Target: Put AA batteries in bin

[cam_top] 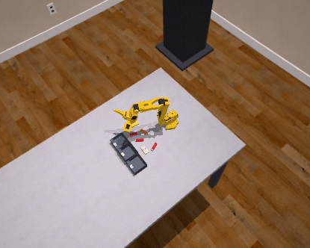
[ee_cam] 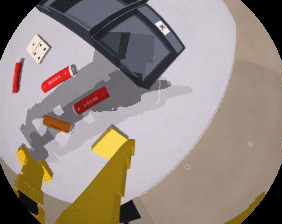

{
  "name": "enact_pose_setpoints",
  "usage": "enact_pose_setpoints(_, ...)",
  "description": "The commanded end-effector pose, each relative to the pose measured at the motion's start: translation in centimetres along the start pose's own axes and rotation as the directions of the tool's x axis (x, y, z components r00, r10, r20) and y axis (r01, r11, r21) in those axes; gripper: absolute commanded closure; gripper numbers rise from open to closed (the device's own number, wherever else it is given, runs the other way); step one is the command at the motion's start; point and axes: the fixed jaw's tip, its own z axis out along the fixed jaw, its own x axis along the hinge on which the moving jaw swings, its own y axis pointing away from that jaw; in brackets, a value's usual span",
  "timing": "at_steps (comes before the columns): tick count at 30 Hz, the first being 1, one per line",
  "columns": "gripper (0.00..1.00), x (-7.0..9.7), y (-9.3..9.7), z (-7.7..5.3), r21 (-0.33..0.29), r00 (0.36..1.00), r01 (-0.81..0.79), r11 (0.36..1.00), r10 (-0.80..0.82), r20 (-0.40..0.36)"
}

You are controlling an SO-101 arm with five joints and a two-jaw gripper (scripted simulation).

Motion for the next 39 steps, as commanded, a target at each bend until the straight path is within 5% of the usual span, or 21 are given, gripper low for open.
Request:
enact_pose_setpoints(1, 0.00, -1.5, 0.2, -1.7, 0.010, 0.994, -0.106, 0.994, 0.106, 0.037)
enact_pose_setpoints(9, 0.00, -3.0, 2.3, -3.0, -0.079, 0.960, -0.277, 0.957, 0.280, 0.021)
enact_pose_setpoints(19, 0.00, -4.4, 5.8, -5.3, -0.179, 0.850, -0.526, 0.831, 0.521, -0.082)
enact_pose_setpoints(39, 0.00, -4.7, 8.2, -7.1, -0.196, 0.731, -0.682, 0.704, 0.654, -0.193)
